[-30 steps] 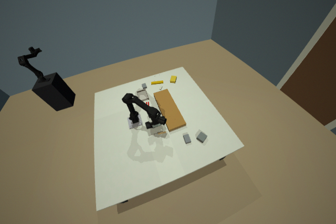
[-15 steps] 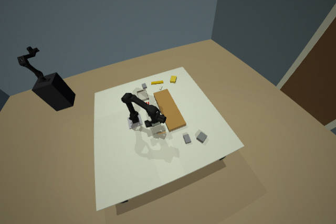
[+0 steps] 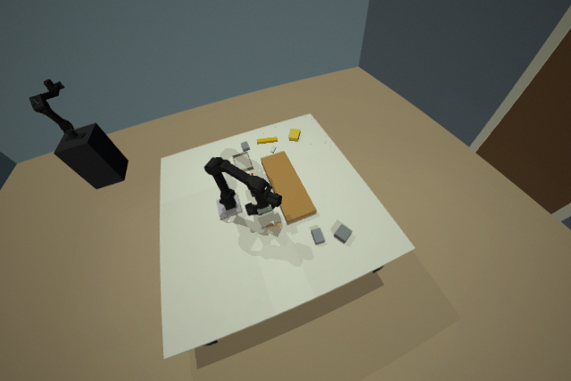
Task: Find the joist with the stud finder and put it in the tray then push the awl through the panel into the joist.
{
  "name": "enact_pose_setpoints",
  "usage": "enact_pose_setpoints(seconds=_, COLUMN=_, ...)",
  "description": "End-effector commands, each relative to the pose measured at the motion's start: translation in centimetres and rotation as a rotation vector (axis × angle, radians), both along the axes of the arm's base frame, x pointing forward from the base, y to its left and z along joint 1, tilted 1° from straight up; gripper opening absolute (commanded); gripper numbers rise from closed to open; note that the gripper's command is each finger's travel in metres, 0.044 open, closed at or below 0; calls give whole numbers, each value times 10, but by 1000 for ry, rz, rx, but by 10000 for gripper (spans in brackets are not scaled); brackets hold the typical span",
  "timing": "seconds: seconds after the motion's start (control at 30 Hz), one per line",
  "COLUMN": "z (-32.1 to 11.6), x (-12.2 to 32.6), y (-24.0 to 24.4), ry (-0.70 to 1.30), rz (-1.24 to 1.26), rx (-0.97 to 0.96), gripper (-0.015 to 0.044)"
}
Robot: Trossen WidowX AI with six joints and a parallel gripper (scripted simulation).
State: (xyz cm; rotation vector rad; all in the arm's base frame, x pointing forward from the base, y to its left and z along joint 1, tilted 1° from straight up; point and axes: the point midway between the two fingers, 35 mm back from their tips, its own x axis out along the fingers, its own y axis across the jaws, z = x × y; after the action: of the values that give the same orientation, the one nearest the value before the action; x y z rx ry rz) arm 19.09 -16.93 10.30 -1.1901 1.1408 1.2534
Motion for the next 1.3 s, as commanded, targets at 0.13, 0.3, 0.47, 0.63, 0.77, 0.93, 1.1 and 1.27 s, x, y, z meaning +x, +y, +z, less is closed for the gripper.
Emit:
enact_pose_setpoints(seconds=0.13, z=-1, x=0, y=1, ry=2, rz=-6, rx=-61, gripper=0)
enact_pose_setpoints(seconds=0.3, z=-2, x=0, y=2, ry=1, rz=-8, rx=-92, gripper=0)
enact_pose_setpoints(seconds=0.47, z=-3, x=-1, y=3, ry=3, rz=-8, rx=-117, gripper=0)
enact_pose_setpoints(seconds=0.63, z=-3, x=-1, y=4, ry=4, rz=-7, rx=-157, gripper=0)
enact_pose_setpoints(seconds=0.77, z=-3, x=-1, y=5, ry=3, rz=-8, rx=-190, gripper=0)
enact_pose_setpoints(seconds=0.93, z=-4, x=-1, y=6, ry=1, rz=-9, rx=-230, gripper=0)
enact_pose_setpoints(seconds=1.1, z=-4, x=0, y=7, ry=-2, rz=-11, rx=-271, gripper=0)
enact_pose_setpoints(seconds=1.27, z=-4, x=-1, y=7, ry=-1, rz=-11, rx=-289, gripper=0)
